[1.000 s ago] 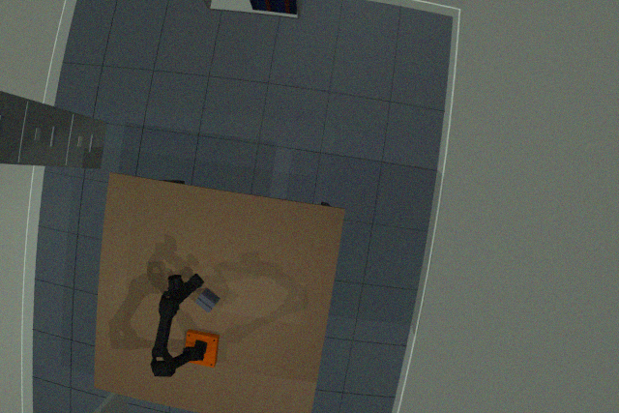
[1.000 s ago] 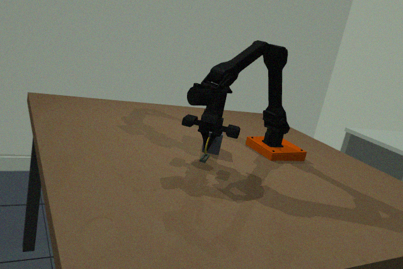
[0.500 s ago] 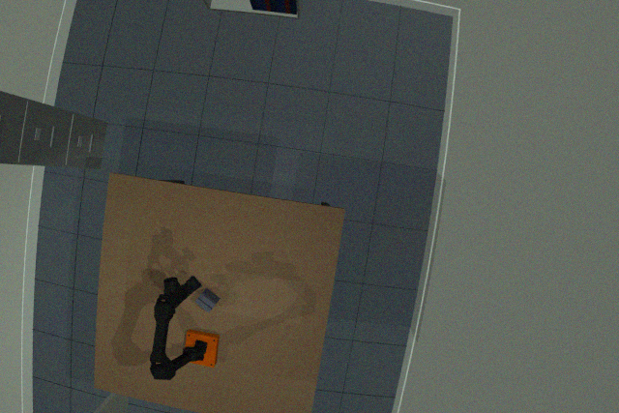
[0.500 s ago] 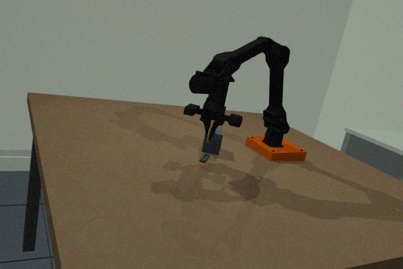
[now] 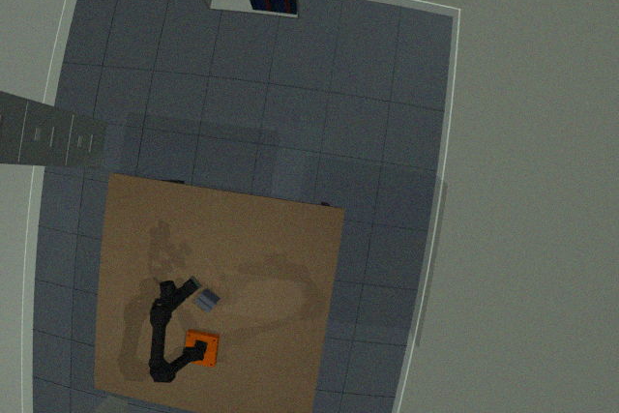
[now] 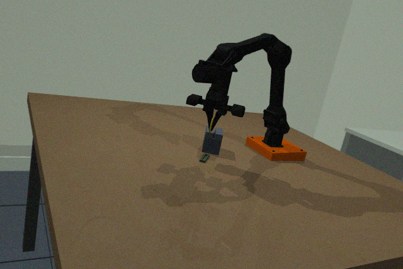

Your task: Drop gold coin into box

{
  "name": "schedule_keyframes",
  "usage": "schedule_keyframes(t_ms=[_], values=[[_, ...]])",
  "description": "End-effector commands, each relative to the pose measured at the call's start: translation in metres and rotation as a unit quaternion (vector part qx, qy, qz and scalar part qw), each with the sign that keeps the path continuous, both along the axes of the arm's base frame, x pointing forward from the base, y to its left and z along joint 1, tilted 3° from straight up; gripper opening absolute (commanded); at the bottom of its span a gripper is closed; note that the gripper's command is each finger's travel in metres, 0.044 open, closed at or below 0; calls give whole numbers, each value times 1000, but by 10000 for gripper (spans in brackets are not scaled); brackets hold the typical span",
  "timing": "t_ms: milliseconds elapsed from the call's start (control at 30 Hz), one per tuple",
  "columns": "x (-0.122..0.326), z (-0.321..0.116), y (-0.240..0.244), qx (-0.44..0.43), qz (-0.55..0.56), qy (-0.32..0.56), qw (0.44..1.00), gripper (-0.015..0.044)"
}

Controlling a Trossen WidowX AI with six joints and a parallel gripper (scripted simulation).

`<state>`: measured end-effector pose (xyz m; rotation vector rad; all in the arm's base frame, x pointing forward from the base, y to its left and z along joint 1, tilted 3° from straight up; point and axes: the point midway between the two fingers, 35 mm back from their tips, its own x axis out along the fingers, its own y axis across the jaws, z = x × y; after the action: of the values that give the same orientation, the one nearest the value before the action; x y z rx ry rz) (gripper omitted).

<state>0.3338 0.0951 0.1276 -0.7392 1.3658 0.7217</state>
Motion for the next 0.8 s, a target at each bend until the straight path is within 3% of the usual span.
schedule_keyframes(t_ms=[0,167,767], values=[[0,5,2,2,20,-5,1000,0],[-3,5,7,-3,87,-6,996,0],[-16,5,-23,-5,90,-6,996,0]])
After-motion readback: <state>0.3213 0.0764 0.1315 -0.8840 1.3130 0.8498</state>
